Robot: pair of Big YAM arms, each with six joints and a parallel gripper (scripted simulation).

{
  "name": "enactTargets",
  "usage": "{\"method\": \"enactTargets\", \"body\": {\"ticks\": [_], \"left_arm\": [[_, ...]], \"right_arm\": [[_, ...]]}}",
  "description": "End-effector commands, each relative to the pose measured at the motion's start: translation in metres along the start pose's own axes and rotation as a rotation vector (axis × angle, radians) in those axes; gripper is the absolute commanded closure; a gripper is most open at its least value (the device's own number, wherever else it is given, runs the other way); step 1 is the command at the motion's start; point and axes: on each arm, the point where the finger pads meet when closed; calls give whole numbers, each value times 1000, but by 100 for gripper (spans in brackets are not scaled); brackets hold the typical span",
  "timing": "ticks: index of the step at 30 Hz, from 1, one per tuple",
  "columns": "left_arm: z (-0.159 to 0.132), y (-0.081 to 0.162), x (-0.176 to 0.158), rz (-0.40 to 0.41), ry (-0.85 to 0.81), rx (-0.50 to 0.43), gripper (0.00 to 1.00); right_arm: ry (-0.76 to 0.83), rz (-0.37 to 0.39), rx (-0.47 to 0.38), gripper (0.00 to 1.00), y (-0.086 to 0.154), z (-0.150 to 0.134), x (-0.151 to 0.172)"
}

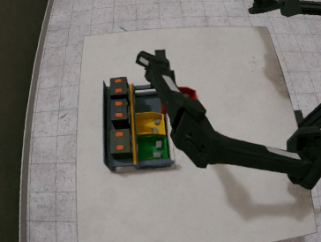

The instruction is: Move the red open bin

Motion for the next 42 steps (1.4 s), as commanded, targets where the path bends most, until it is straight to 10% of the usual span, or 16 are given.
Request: {"method": "enactTargets", "body": {"ticks": [1,25,36,37,42], "left_arm": [[-2,-5,10,1,3,3,100],[-3,-17,11,3,14,3,100],[7,16,25,54,3,-14,100],[6,17,14,43,12,-14,57],[0,10,14,33,21,-12,57]], "right_arm": [[19,7,-56,0,6,38,6],[19,7,-56,0,6,38,6],[19,7,-56,0,6,38,6],[19,7,-56,0,6,38,6],[19,7,-56,0,6,38,6]]}}
Point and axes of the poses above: on each arm, the point where the finger pads meet when closed, its own y axis back along the fingers, its own x axis across the jaws, z = x × y, and after that the axes turned 12 degrees about -y, right-handed
